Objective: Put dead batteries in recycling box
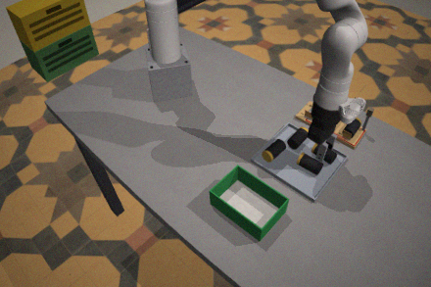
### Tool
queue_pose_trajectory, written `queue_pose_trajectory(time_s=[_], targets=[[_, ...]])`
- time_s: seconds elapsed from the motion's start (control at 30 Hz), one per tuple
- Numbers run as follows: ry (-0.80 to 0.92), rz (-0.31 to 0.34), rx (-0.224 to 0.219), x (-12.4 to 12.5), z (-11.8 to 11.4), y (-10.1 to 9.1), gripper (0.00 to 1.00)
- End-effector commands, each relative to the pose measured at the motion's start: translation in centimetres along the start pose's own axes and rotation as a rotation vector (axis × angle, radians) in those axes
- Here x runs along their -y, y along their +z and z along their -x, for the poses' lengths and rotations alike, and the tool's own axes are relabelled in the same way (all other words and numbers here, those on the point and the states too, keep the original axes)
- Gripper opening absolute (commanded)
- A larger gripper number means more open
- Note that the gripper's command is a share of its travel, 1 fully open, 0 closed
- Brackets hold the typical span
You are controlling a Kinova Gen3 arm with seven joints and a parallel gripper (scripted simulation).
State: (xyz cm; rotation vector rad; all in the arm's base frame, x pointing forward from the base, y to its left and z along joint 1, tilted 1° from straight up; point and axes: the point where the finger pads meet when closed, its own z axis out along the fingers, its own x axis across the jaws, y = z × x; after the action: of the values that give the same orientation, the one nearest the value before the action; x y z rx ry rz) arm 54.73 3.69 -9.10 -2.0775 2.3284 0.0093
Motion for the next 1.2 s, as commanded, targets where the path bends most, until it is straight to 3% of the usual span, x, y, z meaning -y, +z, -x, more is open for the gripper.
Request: queue_pose_trajectory(time_s=[0.0,0.2,0.6,0.97,1.17], targets=[[0.000,-0.002,0.000,0.1,0.0,-0.1,0.57],[0.000,-0.002,0.000,0.1,0.0,-0.5,0.57],[0.000,-0.002,0.000,0.1,0.0,-4.4,0.57],[0.000,-0.002,0.000,0.1,0.0,-4.9,0.57],[0.000,-0.002,0.000,0.1,0.0,-8.7,0.57]])
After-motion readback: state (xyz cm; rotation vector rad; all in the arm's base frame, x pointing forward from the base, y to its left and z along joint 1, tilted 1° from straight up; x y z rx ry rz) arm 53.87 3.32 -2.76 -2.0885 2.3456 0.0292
